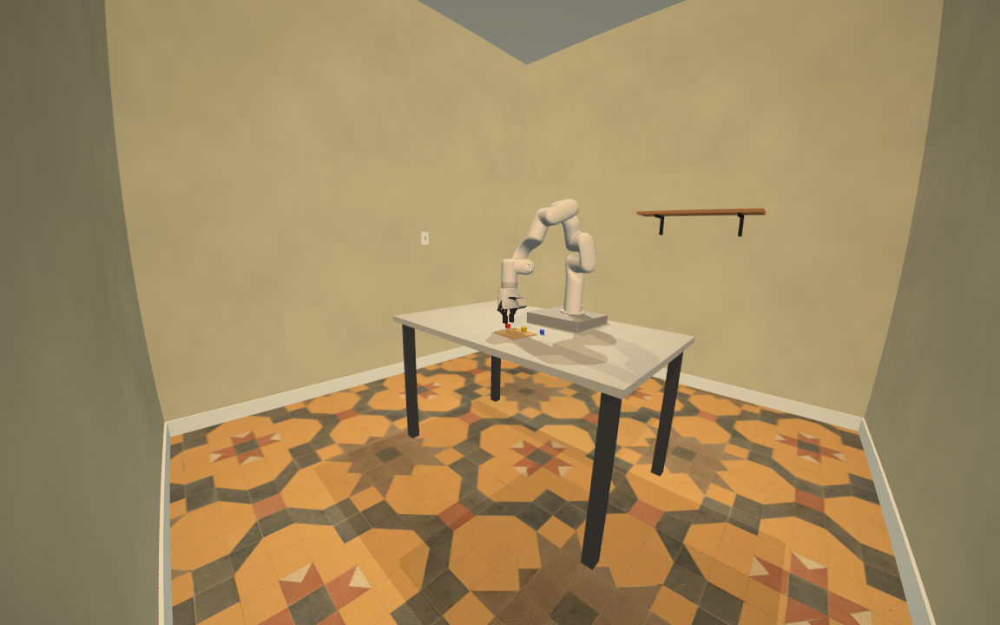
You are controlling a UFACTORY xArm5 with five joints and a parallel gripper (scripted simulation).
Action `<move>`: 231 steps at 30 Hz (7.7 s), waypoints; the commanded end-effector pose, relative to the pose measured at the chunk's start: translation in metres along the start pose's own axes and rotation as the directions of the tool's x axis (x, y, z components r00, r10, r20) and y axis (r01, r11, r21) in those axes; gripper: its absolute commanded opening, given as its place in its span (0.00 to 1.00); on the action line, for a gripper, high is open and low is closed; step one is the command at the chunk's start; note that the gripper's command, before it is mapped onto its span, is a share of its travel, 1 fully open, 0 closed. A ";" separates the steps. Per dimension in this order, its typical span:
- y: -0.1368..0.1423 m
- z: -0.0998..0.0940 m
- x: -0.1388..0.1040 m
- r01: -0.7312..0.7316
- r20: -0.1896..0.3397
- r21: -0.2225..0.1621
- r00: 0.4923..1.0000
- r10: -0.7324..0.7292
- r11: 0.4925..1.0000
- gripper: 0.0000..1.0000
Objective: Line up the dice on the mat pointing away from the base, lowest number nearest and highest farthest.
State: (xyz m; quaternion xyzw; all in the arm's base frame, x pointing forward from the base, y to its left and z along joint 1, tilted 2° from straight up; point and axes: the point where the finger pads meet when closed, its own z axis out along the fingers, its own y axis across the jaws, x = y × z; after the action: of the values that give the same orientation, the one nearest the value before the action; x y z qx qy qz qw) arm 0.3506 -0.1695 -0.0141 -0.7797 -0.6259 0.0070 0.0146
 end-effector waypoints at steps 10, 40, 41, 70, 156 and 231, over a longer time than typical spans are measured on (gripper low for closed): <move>0.001 -0.001 0.000 0.000 0.001 -0.003 1.000 0.000 1.000 0.36; 0.001 -0.001 0.000 0.000 0.001 -0.003 1.000 0.000 1.000 0.36; 0.001 -0.001 0.000 0.000 0.001 -0.003 1.000 0.000 1.000 0.36; 0.001 -0.001 0.000 0.000 0.001 -0.003 1.000 0.000 1.000 0.36; 0.001 -0.001 0.000 0.000 0.001 -0.003 1.000 0.000 1.000 0.36; 0.001 0.023 0.000 0.000 0.001 -0.003 1.000 0.000 1.000 0.36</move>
State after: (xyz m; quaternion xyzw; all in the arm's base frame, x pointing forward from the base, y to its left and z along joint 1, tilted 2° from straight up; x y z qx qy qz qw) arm 0.3499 -0.1689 -0.0381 -0.7797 -0.6259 0.0070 0.0146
